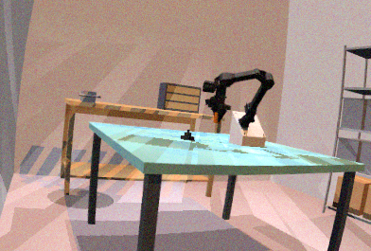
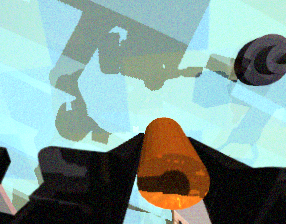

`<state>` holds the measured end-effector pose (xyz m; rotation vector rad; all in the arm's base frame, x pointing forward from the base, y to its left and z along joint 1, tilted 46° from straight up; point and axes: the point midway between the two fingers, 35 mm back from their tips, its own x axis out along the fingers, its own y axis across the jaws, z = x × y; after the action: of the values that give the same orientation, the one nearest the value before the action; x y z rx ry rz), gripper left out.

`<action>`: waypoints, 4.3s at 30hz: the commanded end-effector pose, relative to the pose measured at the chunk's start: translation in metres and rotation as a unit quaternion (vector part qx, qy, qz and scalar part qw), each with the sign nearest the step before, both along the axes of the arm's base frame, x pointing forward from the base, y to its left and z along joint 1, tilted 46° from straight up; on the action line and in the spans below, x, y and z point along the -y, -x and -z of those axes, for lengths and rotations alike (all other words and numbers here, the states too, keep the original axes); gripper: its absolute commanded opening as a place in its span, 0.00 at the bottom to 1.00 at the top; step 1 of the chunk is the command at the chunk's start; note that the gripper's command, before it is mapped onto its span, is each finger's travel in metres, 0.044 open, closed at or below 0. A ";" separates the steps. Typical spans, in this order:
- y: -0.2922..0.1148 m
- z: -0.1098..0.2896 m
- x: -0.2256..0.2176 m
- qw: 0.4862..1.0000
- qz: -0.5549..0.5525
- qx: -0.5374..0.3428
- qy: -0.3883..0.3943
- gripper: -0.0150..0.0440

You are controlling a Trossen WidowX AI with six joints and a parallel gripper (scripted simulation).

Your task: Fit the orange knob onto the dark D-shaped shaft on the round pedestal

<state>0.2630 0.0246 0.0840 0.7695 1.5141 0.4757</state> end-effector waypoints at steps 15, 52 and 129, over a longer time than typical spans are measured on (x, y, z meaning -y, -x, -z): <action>-0.015 0.008 0.026 1.000 -0.003 0.003 0.005 0.25; -0.058 0.094 0.080 1.000 -0.005 0.007 0.006 0.25; -0.070 0.180 0.091 1.000 -0.010 0.012 0.003 0.25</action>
<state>0.3321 -0.0671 -0.0960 0.7362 1.5045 0.4937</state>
